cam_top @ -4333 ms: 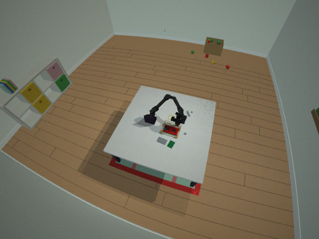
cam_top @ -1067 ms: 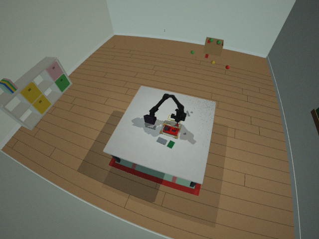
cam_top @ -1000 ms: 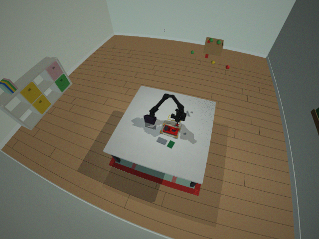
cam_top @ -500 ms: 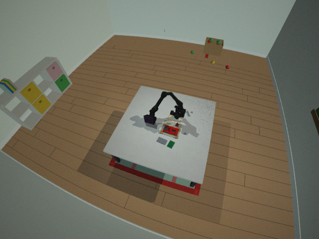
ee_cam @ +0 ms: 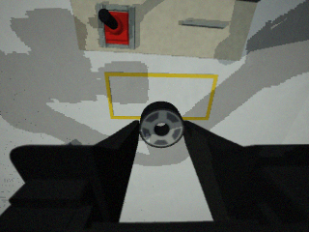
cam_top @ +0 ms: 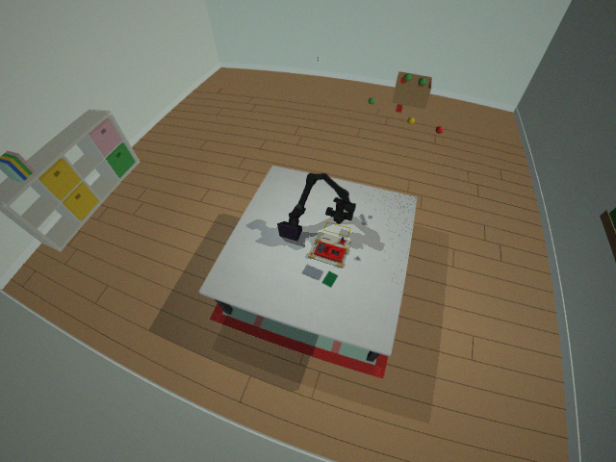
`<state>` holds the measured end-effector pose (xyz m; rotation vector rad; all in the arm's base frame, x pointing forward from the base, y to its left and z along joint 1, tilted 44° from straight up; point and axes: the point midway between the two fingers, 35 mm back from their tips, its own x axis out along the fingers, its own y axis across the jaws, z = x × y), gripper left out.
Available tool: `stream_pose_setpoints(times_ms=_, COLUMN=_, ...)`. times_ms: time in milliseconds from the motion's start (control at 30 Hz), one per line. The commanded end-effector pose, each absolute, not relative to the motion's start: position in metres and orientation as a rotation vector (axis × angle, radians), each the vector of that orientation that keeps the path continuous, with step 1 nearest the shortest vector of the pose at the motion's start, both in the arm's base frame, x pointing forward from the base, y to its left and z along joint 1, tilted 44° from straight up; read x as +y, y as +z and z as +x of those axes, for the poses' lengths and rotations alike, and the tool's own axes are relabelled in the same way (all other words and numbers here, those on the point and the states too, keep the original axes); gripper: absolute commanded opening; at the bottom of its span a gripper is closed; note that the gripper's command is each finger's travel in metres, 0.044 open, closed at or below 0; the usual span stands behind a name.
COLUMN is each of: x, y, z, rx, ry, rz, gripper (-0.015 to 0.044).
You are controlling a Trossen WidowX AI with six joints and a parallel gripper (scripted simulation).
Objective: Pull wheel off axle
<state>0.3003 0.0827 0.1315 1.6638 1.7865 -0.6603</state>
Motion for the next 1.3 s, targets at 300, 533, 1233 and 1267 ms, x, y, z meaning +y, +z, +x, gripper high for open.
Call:
stream_pose_setpoints(times_ms=300, x=0.101, y=0.121, z=0.292, rx=1.793, ry=-0.667, rz=1.671, gripper=0.0)
stream_pose_setpoints(times_ms=533, x=0.117, y=0.104, z=0.294, rx=1.791, ry=-0.669, rz=1.669, gripper=0.0)
stream_pose_setpoints(times_ms=1233, x=0.159, y=0.064, z=0.289, rx=1.798, ry=-0.66, rz=1.665, gripper=0.0158)
stream_pose_setpoints(times_ms=1267, x=0.159, y=0.064, z=0.289, rx=1.798, ry=-0.66, rz=1.665, gripper=0.0184)
